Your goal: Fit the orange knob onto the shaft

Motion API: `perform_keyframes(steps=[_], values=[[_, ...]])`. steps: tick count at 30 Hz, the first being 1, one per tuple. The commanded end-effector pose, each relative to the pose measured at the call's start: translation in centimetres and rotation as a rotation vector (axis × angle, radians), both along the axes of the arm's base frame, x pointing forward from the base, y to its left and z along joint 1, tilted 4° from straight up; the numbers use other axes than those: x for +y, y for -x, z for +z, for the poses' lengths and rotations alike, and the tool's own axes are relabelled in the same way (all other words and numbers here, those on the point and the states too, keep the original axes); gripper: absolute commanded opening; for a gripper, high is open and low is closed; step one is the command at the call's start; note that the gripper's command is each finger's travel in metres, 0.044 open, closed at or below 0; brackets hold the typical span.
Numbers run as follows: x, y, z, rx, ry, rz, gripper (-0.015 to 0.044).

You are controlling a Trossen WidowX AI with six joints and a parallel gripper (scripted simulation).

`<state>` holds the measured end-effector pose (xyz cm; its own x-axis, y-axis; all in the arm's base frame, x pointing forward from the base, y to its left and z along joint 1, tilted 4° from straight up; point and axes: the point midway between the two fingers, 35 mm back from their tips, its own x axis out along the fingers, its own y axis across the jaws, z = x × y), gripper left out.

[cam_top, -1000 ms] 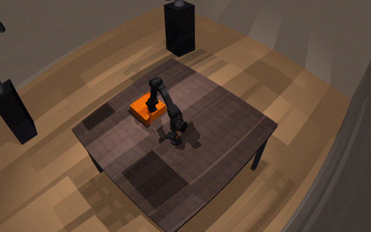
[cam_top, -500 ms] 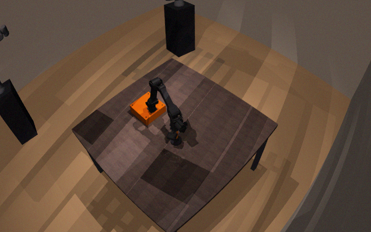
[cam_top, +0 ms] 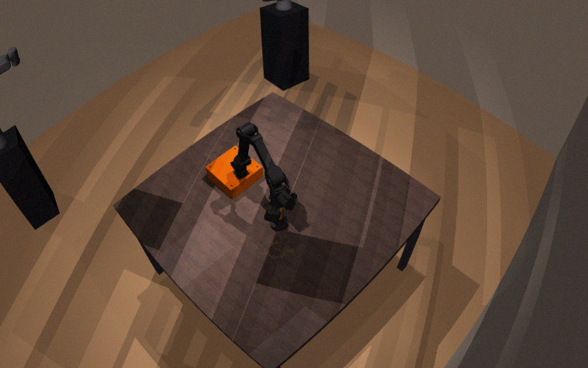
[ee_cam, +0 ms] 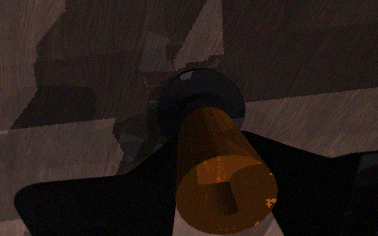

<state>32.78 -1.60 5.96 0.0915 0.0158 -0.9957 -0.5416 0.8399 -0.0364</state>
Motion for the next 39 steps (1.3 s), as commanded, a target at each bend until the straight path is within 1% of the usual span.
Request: perform_keyframes(steps=[1, 3, 9, 39], values=[[-0.01, 0.01, 0.36, -0.001, 0.000, 0.005, 0.0000], [-0.01, 0.01, 0.37, -0.001, 0.003, 0.030, 0.0000], [-0.04, 0.10, 0.08, -0.004, 0.020, 0.213, 0.0000], [-0.02, 0.08, -0.17, -0.004, 0.019, 0.213, 0.0000]])
